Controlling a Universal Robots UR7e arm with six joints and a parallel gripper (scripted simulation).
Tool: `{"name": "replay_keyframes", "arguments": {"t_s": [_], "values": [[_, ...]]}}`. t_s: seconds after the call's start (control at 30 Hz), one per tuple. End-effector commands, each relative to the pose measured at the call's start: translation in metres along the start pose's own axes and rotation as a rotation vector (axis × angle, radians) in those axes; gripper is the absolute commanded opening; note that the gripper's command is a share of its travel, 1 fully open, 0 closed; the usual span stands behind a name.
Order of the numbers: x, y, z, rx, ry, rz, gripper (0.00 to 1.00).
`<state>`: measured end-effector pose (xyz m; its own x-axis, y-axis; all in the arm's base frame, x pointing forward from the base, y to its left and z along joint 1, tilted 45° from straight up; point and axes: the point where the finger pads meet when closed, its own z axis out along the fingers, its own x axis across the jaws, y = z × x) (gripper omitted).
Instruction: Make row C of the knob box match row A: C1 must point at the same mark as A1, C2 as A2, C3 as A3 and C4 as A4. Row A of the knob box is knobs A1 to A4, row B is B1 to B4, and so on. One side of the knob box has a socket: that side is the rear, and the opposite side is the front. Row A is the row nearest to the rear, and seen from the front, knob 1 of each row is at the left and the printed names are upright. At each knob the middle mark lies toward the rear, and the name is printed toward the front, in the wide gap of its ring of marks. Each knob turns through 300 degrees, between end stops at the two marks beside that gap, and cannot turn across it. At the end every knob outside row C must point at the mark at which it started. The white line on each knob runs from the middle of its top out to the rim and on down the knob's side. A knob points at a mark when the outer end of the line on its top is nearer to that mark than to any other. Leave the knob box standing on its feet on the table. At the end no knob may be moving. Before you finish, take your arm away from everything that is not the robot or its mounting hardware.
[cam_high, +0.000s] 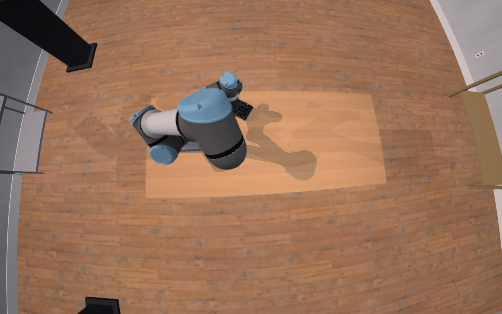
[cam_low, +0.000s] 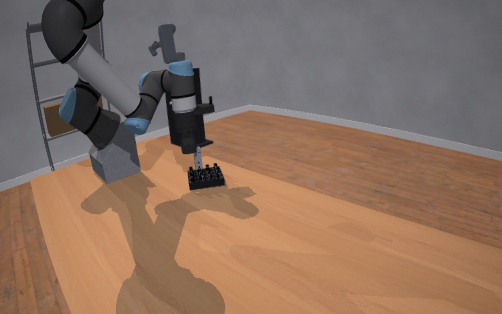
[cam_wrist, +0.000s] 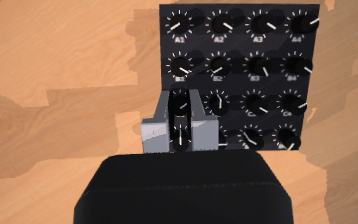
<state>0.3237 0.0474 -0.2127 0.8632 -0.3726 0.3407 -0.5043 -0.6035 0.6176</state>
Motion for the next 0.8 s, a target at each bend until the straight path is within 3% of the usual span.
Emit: {"name": "replay_keyframes", "arguments": {"t_s": [0.0,0.77], "values": [[-0.0009,0.0016,0.0006,-0.002,-0.003,-0.001,0.46],[-0.0006,0.0008,-0.0032,0.0,0.0,-0.001,0.46]]}}
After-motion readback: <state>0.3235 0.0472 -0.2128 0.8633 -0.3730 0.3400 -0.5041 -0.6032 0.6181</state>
